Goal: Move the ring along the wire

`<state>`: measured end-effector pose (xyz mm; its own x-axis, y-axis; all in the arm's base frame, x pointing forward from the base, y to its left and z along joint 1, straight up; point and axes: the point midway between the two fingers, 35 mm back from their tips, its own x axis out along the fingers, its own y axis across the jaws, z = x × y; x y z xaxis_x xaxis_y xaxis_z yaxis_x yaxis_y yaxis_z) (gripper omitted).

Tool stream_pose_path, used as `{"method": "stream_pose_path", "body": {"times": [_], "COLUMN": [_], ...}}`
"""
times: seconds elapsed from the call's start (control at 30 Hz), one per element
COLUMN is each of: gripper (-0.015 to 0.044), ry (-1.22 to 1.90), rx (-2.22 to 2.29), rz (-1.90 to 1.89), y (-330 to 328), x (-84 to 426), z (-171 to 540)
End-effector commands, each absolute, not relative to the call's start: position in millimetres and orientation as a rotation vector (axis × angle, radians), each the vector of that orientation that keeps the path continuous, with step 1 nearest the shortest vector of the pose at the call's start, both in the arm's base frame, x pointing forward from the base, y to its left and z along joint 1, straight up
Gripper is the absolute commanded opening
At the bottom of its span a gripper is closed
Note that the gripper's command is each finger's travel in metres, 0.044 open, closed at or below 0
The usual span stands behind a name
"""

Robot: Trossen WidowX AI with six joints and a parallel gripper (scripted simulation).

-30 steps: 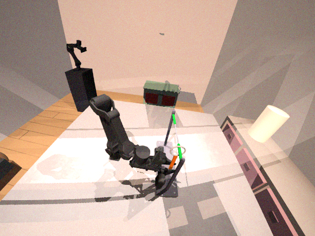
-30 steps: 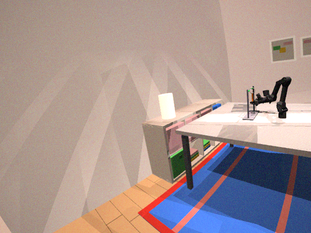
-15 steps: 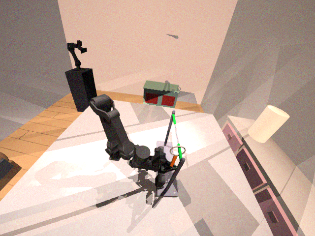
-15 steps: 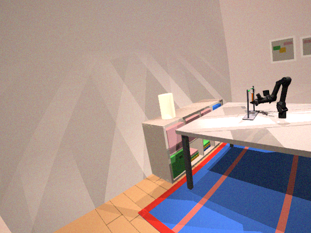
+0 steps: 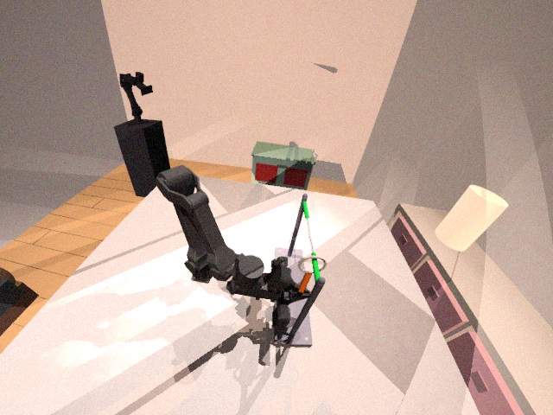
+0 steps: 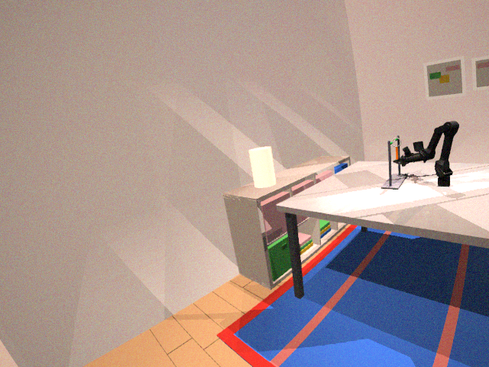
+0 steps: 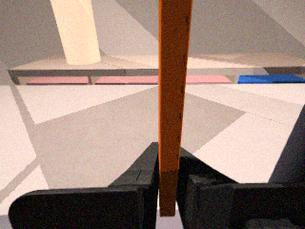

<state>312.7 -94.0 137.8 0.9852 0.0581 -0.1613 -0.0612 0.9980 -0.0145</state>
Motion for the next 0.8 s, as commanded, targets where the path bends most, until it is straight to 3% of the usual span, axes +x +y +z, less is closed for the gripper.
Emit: {"method": "stream_pose_path", "body": {"times": [0.0, 0.77], "gripper": [-0.0150, -0.0150], "ry": [0.156, 0.156], "rx": [-0.023, -0.023], "rz": [0.059, 0.059], "y": [-94, -93], "x": [313, 313], "z": [146, 156]}}
